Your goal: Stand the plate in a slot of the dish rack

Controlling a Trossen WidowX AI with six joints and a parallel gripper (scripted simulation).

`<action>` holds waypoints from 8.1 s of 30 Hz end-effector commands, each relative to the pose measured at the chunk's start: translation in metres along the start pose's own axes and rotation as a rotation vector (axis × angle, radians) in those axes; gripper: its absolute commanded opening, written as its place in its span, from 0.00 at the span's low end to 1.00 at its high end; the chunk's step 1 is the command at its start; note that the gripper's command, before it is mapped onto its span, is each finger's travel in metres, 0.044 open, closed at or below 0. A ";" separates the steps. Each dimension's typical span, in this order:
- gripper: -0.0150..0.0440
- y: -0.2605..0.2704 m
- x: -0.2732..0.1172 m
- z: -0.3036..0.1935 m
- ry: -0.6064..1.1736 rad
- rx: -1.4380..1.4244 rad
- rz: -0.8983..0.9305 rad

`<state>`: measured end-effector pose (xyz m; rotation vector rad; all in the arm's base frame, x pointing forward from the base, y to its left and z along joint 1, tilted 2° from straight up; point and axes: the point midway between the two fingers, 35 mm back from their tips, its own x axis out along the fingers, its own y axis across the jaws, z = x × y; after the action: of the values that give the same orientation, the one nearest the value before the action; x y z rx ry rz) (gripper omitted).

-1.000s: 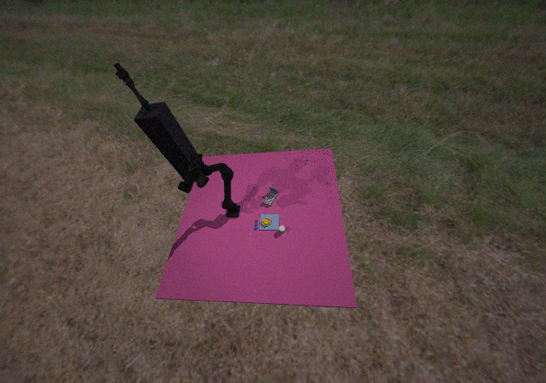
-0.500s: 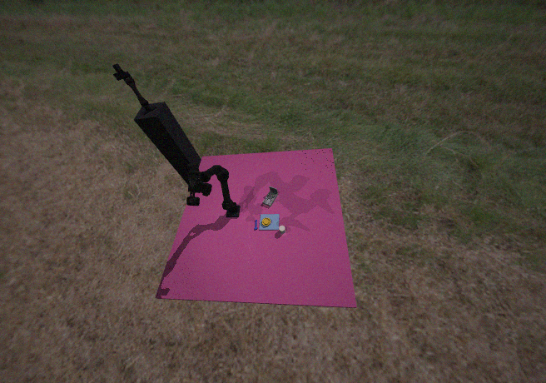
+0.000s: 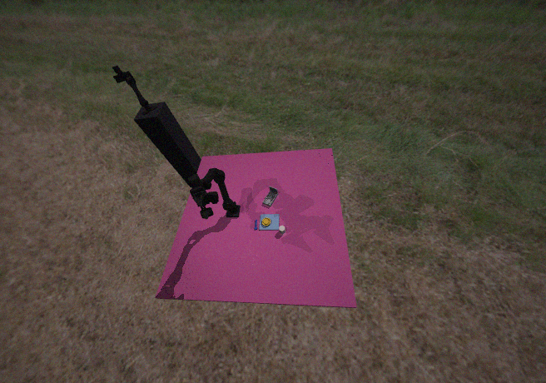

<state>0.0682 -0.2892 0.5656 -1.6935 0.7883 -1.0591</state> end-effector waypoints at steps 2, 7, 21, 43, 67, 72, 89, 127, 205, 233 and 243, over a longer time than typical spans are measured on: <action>0.93 0.036 0.017 0.019 -0.059 0.155 0.101; 0.93 0.066 0.029 0.040 -0.107 0.266 0.192; 0.93 0.159 0.044 0.112 -0.181 0.561 0.530; 0.93 0.300 -0.022 0.250 -0.105 0.799 1.226; 0.93 0.392 -0.194 0.333 0.310 0.484 1.844; 0.93 0.393 -0.199 0.335 0.323 0.468 1.852; 0.93 0.414 -0.204 0.340 0.323 0.468 1.852; 0.83 0.449 -0.217 0.345 0.324 0.468 1.853; 0.25 0.246 -0.281 0.360 0.745 0.770 1.790; 0.25 0.318 -0.286 0.452 0.315 0.918 2.159; 0.25 0.340 -0.285 0.475 0.013 0.996 2.251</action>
<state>0.3641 0.0226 0.0919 0.5040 1.2279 0.2191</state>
